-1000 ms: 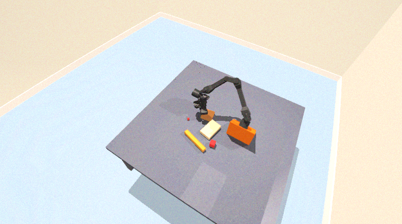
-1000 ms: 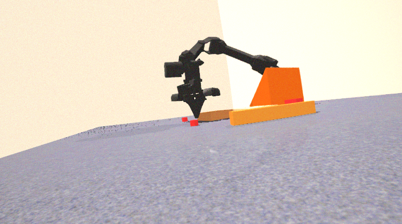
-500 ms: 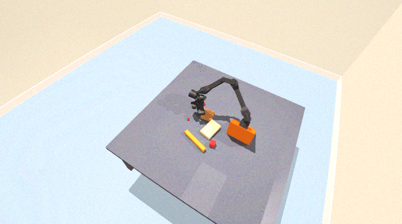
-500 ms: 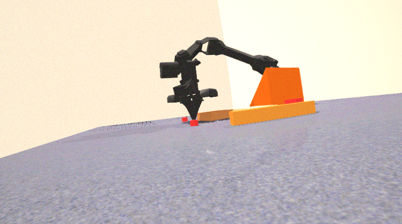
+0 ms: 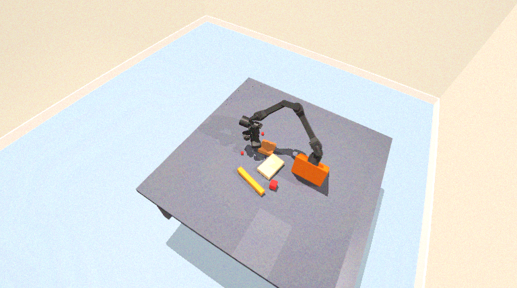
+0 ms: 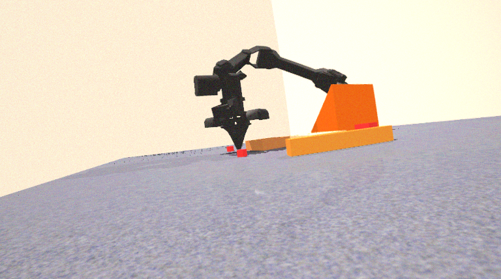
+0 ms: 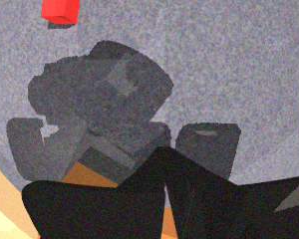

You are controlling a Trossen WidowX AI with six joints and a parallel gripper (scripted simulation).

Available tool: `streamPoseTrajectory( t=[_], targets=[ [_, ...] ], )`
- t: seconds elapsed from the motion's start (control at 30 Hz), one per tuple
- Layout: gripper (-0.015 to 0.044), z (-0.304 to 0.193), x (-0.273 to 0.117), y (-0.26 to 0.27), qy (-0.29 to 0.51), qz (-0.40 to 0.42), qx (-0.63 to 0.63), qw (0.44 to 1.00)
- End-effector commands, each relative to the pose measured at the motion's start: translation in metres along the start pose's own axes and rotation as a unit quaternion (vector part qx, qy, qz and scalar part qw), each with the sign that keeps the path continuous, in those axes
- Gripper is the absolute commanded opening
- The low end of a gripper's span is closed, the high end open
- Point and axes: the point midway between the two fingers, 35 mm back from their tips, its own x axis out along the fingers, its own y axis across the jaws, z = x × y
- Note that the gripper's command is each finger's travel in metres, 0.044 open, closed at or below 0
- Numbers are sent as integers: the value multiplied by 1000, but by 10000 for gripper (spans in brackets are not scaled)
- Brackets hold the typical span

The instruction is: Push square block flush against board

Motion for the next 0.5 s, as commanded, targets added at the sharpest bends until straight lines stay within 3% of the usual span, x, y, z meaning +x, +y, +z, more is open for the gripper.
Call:
streamPoseTrajectory(
  t=[0.0, 0.23, 0.47],
  targets=[
    [0, 2, -38, -2, -5, -2, 4, 1000],
    [0, 1, -50, -1, -5, -2, 8, 1000],
    [0, -14, -50, -9, -5, -2, 114, 993]
  ],
)
